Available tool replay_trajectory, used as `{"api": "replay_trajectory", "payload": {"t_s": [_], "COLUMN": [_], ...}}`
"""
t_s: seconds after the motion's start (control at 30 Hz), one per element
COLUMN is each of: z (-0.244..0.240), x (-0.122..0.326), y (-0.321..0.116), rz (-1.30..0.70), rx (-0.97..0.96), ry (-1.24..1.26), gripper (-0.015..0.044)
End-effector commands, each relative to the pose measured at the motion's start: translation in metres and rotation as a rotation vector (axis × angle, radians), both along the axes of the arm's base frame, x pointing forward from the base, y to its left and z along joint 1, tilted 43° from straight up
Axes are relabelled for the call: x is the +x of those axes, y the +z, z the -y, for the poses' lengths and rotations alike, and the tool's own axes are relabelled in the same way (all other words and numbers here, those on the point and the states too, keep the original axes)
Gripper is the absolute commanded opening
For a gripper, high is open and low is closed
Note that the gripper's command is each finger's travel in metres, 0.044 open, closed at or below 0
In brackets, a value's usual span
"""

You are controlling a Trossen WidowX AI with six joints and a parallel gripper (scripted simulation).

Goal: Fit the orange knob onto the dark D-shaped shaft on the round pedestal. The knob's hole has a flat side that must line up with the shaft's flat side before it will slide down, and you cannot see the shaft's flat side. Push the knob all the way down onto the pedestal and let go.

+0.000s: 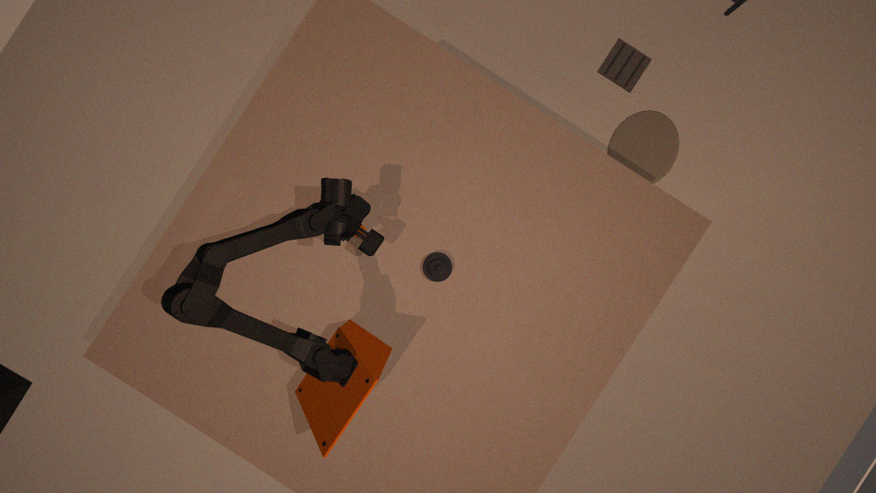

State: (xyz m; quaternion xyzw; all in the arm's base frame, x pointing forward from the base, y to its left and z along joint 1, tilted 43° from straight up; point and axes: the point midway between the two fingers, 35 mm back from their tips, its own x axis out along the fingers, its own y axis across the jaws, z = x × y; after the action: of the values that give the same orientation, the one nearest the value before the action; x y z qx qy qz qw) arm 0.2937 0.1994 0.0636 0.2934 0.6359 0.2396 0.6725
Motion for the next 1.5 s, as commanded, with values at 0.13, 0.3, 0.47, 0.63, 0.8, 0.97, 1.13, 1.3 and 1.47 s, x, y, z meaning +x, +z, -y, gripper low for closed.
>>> {"api": "replay_trajectory", "payload": {"t_s": [0.13,0.3,0.47,0.63,0.8,0.97,1.13,1.3,1.47], "z": [-0.004,-0.004,-0.004,-0.004,0.003,0.029,0.054,0.078,0.097], "x": [-0.003,-0.003,-0.003,-0.003,-0.001,0.003,0.002,-0.003,-0.011], "y": [-0.01,-0.01,-0.01,-0.01,-0.005,0.016,0.039,0.063,0.084], "rz": [-0.02,-0.02,-0.02,-0.02,-0.019,-0.019,-0.019,-0.02,-0.02], "rx": [-0.006,-0.006,-0.006,-0.006,-0.01,-0.02,-0.023,-0.02,-0.013], "ry": [-0.005,-0.005,-0.005,-0.005,-0.005,-0.003,-0.003,-0.003,-0.005], "gripper": [0.0414,0.0282,0.019,0.0157,0.0045,0.0,0.0,0.0,0.0]}}
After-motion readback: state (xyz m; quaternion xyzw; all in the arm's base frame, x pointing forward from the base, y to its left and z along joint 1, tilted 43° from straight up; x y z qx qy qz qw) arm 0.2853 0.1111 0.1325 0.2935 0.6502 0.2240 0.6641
